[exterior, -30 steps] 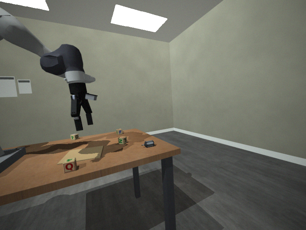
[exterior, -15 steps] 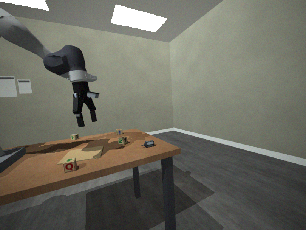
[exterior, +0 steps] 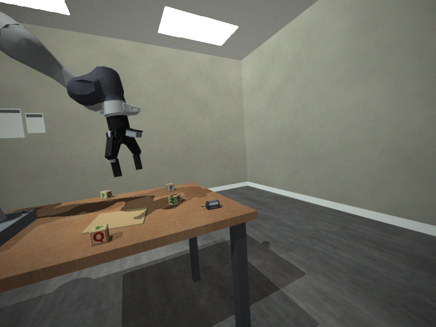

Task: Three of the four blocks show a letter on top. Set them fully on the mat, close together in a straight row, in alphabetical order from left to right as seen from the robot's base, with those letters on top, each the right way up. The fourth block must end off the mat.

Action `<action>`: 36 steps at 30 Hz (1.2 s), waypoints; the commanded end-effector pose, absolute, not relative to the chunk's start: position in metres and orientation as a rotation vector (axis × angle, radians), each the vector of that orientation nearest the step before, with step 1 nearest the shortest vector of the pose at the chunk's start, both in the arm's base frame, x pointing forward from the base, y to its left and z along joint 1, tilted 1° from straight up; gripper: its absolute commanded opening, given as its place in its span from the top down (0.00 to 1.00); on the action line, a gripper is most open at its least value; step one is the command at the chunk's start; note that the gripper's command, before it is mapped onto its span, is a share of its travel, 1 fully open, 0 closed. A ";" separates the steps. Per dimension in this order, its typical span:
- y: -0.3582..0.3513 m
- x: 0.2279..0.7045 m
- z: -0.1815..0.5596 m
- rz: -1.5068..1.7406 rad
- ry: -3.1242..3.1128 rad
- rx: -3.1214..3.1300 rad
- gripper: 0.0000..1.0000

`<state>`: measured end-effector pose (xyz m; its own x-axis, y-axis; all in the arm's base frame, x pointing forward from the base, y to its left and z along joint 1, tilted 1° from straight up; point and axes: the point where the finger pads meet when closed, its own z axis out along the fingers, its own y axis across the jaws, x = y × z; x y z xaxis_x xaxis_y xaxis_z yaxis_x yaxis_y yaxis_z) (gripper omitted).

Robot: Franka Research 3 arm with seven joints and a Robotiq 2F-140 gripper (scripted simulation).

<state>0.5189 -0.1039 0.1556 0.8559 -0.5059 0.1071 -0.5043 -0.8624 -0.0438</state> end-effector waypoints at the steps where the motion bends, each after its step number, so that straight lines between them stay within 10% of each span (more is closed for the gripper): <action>1: -0.096 0.519 0.157 -0.196 1.029 -2.955 0.00; 36: 0.003 0.530 0.168 -0.211 1.463 -2.727 0.00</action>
<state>0.5308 -0.0035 0.1681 0.6500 -0.7535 0.0988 -0.7478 -0.6574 -0.0932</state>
